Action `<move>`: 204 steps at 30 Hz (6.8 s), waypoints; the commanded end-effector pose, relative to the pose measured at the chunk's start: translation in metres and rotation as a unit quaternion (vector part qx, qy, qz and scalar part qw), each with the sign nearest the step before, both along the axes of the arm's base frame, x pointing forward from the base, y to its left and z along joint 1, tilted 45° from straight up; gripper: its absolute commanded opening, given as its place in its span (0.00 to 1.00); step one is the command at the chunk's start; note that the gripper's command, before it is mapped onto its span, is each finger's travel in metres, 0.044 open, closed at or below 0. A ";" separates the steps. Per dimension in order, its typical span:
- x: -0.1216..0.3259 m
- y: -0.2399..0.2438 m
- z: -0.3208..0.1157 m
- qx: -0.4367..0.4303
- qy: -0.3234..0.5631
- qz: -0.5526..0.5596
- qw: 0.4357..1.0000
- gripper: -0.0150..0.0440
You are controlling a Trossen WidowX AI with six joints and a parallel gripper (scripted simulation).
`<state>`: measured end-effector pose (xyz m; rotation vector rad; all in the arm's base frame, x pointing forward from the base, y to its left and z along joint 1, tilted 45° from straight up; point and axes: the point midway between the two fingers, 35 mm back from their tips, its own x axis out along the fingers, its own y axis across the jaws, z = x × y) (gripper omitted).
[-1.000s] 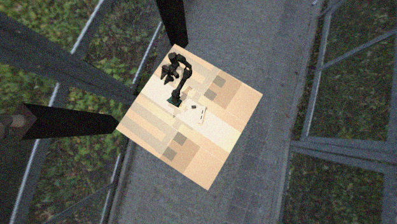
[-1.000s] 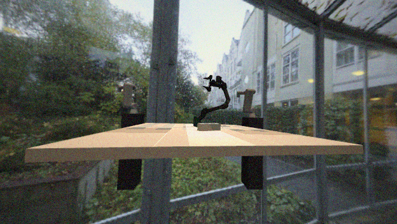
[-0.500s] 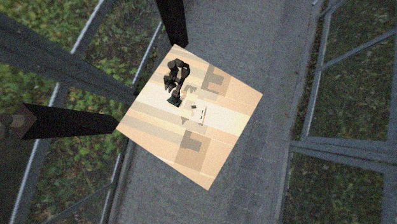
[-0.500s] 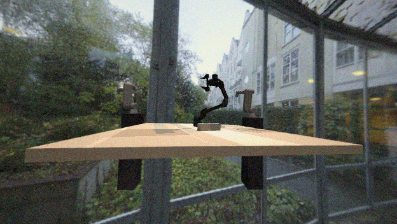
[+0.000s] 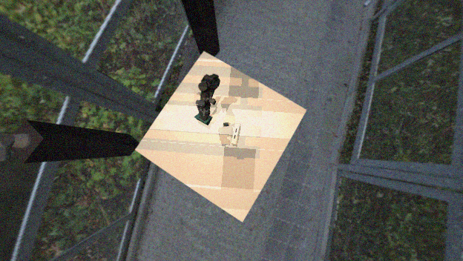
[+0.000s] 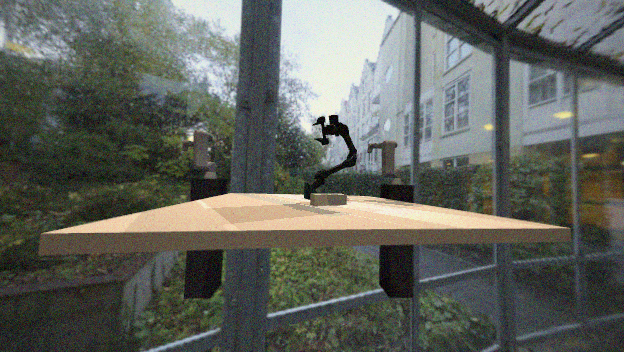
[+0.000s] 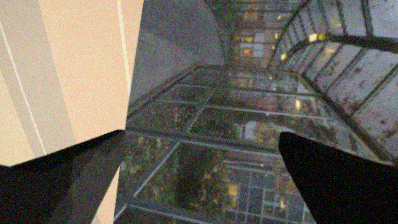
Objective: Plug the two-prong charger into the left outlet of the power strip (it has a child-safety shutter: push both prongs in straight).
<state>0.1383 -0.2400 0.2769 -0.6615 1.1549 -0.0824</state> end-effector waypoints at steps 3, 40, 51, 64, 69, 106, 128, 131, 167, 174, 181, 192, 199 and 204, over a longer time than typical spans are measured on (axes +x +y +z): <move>0.023 0.013 -0.022 0.048 -0.004 0.028 0.998 1.00; 0.108 0.138 -0.131 0.294 0.060 0.189 0.935 1.00; 0.111 0.185 -0.161 0.359 0.108 0.222 0.900 1.00; 0.100 0.241 -0.188 0.423 0.172 0.249 0.854 1.00; 0.093 0.260 -0.197 0.443 0.198 0.255 0.836 1.00; 0.070 0.321 -0.233 0.483 0.268 0.264 0.791 1.00; 0.064 0.345 -0.258 0.484 0.268 0.264 0.790 1.00; 0.063 0.348 -0.260 0.484 0.268 0.264 0.790 1.00; 0.071 0.315 -0.229 0.482 0.268 0.264 0.791 0.25; 0.071 0.306 -0.223 0.484 0.269 0.261 0.791 0.25; 0.073 0.307 -0.236 0.492 0.276 0.229 0.793 0.25; 0.076 0.310 -0.261 0.506 0.289 0.169 0.795 0.25; 0.076 0.311 -0.274 0.513 0.296 0.136 0.794 0.25; 0.080 0.313 -0.274 0.513 0.297 0.134 0.794 0.25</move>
